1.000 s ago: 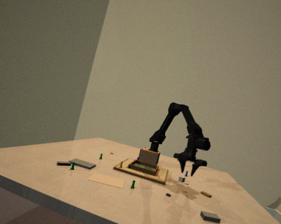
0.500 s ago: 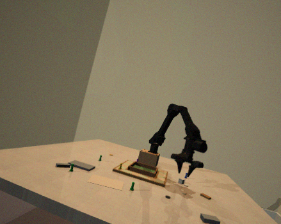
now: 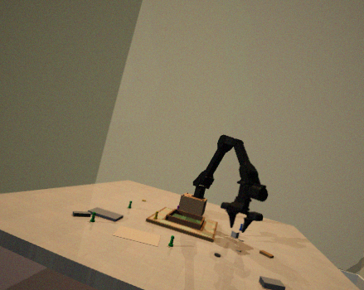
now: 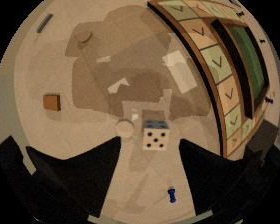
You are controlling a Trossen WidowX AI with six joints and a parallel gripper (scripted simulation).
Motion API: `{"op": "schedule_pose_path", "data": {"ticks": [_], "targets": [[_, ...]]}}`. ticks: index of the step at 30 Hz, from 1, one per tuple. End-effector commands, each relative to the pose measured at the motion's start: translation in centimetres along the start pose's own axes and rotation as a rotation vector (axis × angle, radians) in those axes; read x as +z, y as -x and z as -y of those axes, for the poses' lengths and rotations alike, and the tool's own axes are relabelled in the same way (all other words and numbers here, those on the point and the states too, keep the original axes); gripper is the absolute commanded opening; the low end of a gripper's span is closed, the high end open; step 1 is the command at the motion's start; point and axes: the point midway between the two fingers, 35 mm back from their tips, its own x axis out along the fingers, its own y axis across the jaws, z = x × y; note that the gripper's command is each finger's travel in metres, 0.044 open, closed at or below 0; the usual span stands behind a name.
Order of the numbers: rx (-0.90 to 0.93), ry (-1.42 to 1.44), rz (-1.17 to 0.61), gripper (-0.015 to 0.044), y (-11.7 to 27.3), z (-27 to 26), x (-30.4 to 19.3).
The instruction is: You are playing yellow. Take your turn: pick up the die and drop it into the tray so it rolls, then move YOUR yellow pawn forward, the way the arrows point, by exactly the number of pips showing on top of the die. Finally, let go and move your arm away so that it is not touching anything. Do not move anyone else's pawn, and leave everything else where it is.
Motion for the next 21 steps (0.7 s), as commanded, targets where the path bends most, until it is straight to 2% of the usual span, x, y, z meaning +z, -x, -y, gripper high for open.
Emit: {"op": "schedule_pose_path", "data": {"ticks": [1,13,19,21], "targets": [[-0.018,0.003,-0.009,0.0275,-1.3,0.4,-0.2],[-0.018,0.003,-0.009,0.0275,-2.5,0.5,-0.2],[-0.018,0.003,-0.009,0.0118,-2.5,0.5,-0.2],[-0.018,0.003,-0.009,0.0104,-2.5,0.5,-0.2]]}}
